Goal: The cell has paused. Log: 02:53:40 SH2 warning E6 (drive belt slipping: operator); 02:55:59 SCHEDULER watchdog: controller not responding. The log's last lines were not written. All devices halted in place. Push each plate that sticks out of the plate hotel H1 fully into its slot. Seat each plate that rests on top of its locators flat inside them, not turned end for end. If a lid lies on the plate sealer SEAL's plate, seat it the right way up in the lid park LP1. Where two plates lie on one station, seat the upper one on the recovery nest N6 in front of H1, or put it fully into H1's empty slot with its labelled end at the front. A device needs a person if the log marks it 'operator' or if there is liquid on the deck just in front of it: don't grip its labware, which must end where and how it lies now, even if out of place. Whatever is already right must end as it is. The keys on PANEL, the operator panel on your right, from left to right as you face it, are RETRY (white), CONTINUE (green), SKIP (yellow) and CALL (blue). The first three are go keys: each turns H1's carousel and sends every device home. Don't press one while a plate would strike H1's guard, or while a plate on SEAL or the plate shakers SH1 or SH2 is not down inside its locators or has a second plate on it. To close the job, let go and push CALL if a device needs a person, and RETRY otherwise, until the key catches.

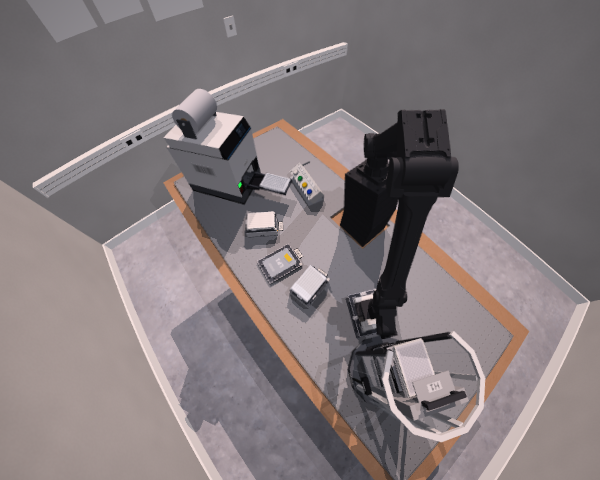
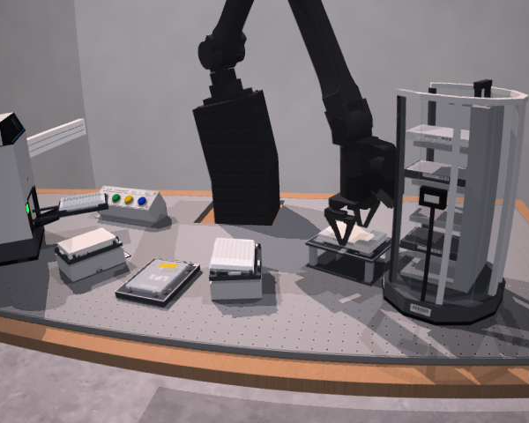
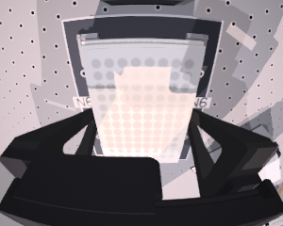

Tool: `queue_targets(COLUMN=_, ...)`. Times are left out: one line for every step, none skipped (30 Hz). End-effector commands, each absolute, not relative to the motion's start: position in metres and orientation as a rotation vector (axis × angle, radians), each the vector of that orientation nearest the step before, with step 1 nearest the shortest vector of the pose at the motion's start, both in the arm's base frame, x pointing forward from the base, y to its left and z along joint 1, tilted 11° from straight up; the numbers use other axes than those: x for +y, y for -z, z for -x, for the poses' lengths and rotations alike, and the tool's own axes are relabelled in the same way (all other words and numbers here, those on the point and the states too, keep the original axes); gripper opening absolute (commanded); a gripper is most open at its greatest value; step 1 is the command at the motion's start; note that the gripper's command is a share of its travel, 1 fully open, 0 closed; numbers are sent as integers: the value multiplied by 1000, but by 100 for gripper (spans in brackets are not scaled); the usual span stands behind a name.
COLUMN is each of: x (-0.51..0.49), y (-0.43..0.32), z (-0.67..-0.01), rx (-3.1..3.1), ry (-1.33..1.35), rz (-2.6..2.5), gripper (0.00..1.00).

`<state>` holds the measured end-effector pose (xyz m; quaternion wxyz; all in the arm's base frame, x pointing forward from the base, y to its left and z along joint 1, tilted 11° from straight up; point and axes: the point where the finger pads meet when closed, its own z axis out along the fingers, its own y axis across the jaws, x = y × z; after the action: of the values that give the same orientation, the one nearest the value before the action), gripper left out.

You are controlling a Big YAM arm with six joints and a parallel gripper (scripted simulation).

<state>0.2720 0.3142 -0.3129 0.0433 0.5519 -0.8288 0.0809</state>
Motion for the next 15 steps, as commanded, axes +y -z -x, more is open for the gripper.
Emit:
queue_targets(x=317, y=319, z=-281, rx=-2547, ry=-245, rz=-1689, gripper=84)
queue_targets(x=317, y=319, z=-281, rx=-2547, ry=-245, rz=-1689, gripper=84)
queue_targets(x=317, y=319, z=-281, rx=-2547, ry=-245, rz=-1689, gripper=84)
queue_targets(x=318, y=319, z=-282, rx=-2551, ry=-244, rz=-1691, gripper=84)
queue_targets(x=318, y=319, z=-282, rx=-2553, ry=-243, rz=-1691, gripper=84)
queue_targets(x=319, y=319, z=-283, rx=-2555, ry=-242, rz=-1692, gripper=84)
queue_targets(x=319, y=319, z=-283, rx=-2555, ry=-242, rz=-1693, gripper=84)
queue_targets(x=319, y=320, z=-283, rx=-2553, ry=-243, rz=-1692, gripper=84)
queue_targets(x=319, y=320, z=-283, rx=-2553, ry=-243, rz=-1692, gripper=84)
queue_targets(x=319, y=320, z=-283, rx=-2553, ry=-243, rz=-1692, gripper=84)
queue_targets(x=319, y=321, z=-282, rx=-2553, ry=-243, rz=-1692, gripper=84)
queue_targets(x=318, y=321, z=-282, rx=-2552, ry=-243, rz=-1692, gripper=84)
queue_targets(x=318, y=321, z=-282, rx=-2551, ry=-244, rz=-1691, gripper=84)
queue_targets(x=319, y=320, z=-283, rx=-2553, ry=-243, rz=-1692, gripper=84)
queue_targets(x=319, y=320, z=-283, rx=-2555, ry=-242, rz=-1693, gripper=84)
